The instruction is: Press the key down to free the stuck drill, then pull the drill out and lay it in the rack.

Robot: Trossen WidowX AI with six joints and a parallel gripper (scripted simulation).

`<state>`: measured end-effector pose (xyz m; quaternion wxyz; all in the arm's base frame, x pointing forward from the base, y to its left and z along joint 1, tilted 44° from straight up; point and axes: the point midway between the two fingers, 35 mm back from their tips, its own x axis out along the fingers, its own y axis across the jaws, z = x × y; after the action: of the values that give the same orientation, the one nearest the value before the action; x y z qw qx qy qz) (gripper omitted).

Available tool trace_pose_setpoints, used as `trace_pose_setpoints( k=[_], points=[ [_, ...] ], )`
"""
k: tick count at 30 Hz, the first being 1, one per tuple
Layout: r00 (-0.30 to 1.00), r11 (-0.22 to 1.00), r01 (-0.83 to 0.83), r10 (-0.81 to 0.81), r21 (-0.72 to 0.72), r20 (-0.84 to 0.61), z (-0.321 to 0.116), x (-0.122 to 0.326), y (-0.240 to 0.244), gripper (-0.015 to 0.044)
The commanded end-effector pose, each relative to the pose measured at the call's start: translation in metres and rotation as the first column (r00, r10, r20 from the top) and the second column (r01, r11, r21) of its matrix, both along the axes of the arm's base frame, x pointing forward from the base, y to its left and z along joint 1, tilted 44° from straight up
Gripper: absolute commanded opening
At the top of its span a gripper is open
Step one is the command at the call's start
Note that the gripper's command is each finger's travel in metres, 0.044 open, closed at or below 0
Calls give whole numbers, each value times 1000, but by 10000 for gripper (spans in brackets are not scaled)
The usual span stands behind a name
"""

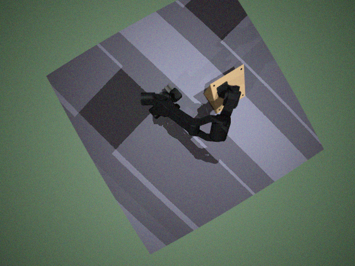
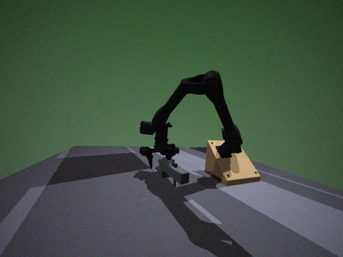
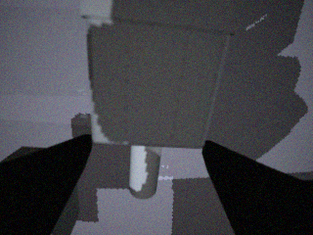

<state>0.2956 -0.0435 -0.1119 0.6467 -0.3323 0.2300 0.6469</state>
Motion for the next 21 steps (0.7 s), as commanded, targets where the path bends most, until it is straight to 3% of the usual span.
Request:
trace_pose_setpoints(
  k=[1, 10, 21],
  points=[
    [1000, 1000, 0, 0, 0, 0, 0, 0, 0, 282],
    [1000, 1000, 0, 0, 0, 0, 0, 0, 0, 46],
    [1000, 1000, 2, -2, 4, -5, -2, 0, -2, 0]
  ],
)
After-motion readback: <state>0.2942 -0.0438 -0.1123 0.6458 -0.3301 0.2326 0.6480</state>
